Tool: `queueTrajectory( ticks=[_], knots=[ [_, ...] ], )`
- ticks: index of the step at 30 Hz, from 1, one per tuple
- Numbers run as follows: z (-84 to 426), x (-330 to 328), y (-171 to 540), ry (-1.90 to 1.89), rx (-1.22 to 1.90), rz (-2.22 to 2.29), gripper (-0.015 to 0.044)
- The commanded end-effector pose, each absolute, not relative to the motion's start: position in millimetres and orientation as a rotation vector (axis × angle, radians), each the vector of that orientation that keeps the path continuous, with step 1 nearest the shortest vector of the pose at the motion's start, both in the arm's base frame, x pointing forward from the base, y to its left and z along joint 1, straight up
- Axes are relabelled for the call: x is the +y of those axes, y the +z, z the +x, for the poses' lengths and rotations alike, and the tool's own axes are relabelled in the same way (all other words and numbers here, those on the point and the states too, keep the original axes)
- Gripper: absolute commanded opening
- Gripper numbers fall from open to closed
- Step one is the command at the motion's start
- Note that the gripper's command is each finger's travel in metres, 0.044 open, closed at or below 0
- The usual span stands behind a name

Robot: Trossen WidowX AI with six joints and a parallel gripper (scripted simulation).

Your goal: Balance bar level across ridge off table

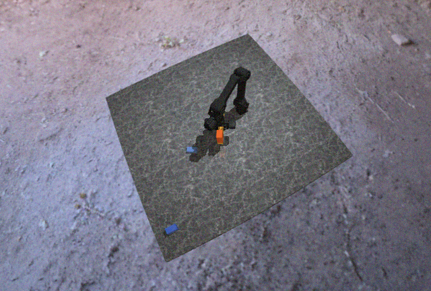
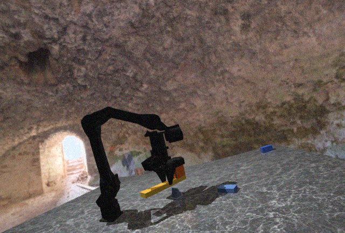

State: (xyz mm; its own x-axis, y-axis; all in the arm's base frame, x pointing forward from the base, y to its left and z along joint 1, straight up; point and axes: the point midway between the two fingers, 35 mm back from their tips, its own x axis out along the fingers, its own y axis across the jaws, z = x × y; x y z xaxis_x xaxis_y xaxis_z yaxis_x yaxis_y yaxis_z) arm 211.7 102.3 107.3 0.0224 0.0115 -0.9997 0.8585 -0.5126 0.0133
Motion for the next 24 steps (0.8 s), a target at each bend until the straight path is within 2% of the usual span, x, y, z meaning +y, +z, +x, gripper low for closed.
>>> queueTrajectory(
  ticks=[1,24],
  knots=[
    [211.7,101.6,100.3,-1.566,0.907,1.611,0.0],
    [212.0,101.4,96.7,-1.565,0.908,1.61,0.0]
  ],
)
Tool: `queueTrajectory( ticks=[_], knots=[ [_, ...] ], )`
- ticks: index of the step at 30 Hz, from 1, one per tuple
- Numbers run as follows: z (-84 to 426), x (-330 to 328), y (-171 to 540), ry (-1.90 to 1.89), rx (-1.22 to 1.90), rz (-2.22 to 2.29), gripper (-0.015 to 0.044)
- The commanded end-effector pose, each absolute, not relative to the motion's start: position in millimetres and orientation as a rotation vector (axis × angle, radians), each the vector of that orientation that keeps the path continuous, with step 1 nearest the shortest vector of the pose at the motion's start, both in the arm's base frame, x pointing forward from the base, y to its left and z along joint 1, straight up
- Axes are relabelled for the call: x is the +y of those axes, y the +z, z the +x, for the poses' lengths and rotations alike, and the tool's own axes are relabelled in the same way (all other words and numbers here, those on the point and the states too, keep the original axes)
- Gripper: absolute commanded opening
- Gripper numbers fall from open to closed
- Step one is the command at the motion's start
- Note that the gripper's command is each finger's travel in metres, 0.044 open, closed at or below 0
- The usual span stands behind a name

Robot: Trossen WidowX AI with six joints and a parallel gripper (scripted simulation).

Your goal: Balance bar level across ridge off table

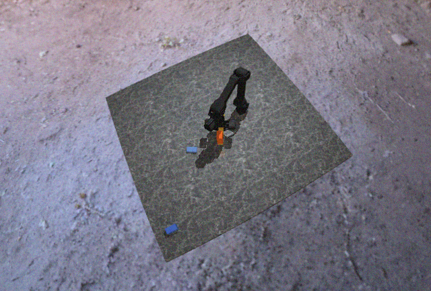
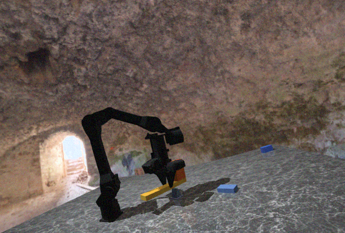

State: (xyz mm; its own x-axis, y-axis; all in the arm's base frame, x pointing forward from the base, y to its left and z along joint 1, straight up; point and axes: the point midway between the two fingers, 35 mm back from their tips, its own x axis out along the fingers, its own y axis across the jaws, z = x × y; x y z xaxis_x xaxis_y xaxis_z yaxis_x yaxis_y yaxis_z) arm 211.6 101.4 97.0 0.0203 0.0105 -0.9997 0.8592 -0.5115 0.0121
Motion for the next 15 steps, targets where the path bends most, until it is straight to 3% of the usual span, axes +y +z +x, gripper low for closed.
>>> queueTrajectory(
  ticks=[1,15],
  knots=[
    [212.0,101.4,96.6,-1.565,0.908,1.61,0.0],
    [212.0,101.5,95.5,-1.565,0.908,1.61,0.0]
  ],
)
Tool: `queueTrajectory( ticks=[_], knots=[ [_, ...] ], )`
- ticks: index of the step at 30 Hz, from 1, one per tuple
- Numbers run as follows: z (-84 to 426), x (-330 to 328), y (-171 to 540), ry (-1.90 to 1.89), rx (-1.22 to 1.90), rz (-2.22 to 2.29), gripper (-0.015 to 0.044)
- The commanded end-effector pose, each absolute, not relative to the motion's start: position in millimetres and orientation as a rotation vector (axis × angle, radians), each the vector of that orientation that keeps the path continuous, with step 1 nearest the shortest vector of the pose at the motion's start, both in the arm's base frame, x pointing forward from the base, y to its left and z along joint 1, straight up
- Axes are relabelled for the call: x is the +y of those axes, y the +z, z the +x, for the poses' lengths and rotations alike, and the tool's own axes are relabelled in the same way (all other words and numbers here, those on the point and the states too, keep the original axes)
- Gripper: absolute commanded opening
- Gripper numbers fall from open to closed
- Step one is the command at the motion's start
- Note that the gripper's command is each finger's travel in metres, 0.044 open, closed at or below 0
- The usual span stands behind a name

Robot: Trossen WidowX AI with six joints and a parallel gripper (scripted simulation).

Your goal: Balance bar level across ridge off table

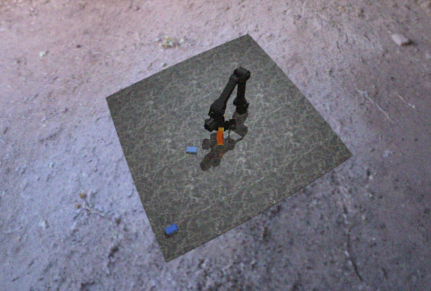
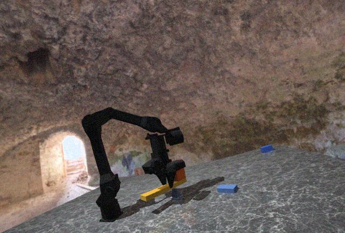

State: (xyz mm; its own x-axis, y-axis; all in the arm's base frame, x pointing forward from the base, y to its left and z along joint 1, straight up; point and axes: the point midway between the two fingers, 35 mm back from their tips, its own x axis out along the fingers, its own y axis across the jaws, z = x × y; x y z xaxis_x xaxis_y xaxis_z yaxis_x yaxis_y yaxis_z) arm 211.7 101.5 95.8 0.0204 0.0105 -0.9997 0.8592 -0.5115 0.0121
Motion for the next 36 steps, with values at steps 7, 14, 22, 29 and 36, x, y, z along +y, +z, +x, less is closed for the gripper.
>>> queueTrajectory(
  ticks=[7,14,22,29,36],
  knots=[
    [212.1,101.6,94.8,-1.565,0.908,1.61,0.0],
    [212.1,101.6,94.3,-1.565,0.908,1.61,0.0],
    [212.1,101.6,93.6,-1.565,0.908,1.61,0.0],
    [212.2,101.7,93.0,-1.565,0.908,1.61,0.0],
    [212.2,101.7,92.5,-1.565,0.908,1.61,0.0]
  ],
)
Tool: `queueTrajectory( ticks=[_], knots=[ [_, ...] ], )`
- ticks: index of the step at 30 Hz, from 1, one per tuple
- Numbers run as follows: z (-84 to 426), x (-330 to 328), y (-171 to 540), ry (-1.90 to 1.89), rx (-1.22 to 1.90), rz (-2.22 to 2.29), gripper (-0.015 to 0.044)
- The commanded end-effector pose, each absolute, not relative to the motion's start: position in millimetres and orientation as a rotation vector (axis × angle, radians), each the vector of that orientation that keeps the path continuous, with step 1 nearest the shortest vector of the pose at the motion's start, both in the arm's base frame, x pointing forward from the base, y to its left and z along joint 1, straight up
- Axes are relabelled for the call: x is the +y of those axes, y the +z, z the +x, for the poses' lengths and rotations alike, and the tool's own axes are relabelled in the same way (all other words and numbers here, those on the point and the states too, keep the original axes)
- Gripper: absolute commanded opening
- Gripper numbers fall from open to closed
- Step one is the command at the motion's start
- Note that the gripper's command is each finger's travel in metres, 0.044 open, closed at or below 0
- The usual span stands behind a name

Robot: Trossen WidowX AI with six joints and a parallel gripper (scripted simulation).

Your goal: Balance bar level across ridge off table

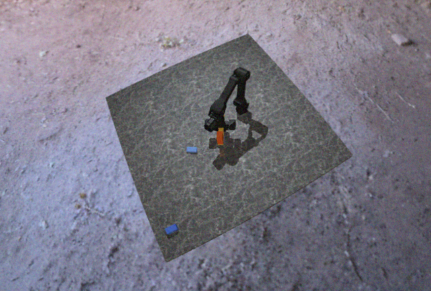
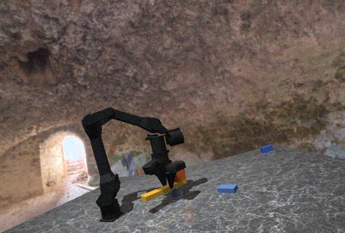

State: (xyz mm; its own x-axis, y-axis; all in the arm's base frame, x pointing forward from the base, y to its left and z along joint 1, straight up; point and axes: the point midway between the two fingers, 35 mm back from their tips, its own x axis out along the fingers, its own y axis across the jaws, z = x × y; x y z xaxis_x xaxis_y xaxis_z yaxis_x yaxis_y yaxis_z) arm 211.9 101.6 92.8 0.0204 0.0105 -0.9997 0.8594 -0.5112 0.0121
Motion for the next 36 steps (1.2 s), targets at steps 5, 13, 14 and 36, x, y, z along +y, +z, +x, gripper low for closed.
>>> queueTrajectory(
  ticks=[5,13,14,36],
  knots=[
    [212.2,101.7,92.0,-1.565,0.908,1.61,0.0],
    [212.3,101.8,91.4,-1.565,0.908,1.61,0.0],
    [212.3,101.8,91.3,-1.565,0.908,1.61,0.0],
    [211.9,101.6,89.4,-1.565,0.908,1.61,0.0]
  ],
)
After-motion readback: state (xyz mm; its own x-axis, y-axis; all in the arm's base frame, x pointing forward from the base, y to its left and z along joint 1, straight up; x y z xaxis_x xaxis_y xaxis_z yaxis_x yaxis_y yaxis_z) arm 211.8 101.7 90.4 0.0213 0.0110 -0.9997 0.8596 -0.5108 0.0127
